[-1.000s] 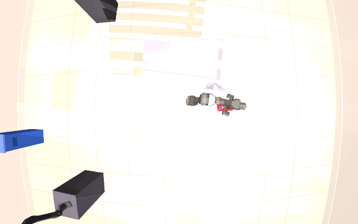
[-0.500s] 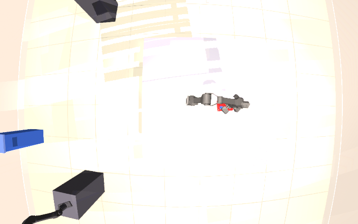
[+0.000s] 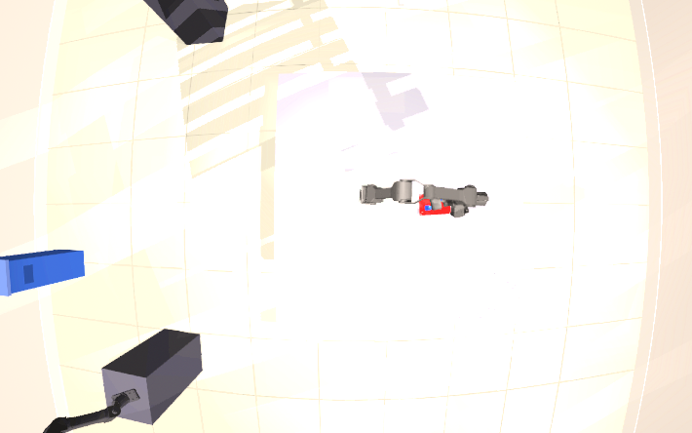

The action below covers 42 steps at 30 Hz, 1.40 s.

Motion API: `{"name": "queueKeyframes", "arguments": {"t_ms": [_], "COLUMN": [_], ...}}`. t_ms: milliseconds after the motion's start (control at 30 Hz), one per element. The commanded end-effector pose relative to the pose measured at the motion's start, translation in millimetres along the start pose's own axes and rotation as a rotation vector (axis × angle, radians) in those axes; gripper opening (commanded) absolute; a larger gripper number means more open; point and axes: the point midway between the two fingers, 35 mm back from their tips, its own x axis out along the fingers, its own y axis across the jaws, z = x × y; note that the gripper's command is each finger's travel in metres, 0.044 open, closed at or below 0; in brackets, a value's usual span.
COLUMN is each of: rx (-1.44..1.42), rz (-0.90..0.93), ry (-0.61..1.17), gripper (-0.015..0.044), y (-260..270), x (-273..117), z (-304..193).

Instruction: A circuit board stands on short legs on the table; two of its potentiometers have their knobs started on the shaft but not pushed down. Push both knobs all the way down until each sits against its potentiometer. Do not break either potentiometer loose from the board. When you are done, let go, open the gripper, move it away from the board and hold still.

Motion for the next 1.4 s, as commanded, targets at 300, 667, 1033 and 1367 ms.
{"name": "queueKeyframes", "arguments": {"t_ms": [300, 667, 1033, 1367], "rx": [0.433, 0.554, 0.554, 0.554], "rz": [0.000, 0.001, 0.001, 0.001], "ry": [-0.008, -0.009, -0.009, -0.009], "gripper": [0.0000, 0.0000, 0.0000, 0.0000], "y": [15.8, 19.9, 19.8, 19.7], "x": [-10.6, 0.3, 12.0, 27.5], "z": [-5.8, -7.3, -7.2, -7.1]}}
